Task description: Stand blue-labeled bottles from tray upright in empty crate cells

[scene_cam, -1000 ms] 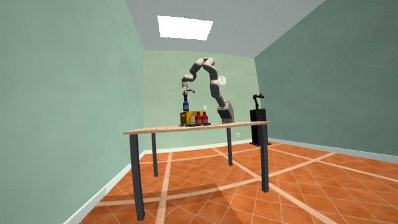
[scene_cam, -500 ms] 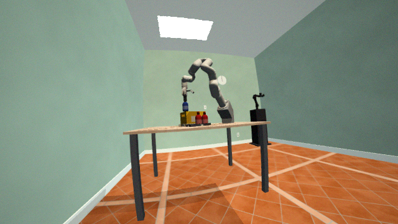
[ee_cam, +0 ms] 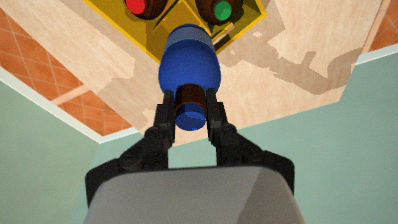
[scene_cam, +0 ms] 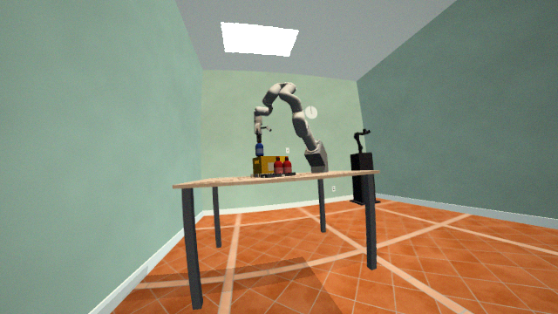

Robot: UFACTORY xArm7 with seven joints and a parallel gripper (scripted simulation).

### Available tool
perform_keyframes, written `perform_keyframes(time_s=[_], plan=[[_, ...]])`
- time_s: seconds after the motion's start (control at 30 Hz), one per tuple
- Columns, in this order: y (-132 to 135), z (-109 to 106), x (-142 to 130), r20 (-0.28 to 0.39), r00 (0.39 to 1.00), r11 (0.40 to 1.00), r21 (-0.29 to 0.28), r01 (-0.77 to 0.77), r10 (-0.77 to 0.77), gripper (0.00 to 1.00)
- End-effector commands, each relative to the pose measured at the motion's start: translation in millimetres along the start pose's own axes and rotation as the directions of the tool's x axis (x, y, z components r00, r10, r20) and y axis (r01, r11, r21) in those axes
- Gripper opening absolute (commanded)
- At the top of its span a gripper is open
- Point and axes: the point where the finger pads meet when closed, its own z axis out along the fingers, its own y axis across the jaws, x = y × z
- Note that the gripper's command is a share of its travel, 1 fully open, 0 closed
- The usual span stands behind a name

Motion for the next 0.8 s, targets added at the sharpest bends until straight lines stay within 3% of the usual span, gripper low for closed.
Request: perform_keyframes(time_s=[0.0,0.77], plan=[[-4.3,-2.2,-3.4,0.005,1.000,1.000,0.002,0.000,0.000,0.00],[-11.8,-2.2,-8.1,0.005,1.000,1.000,0.002,0.000,0.000,0.00]])
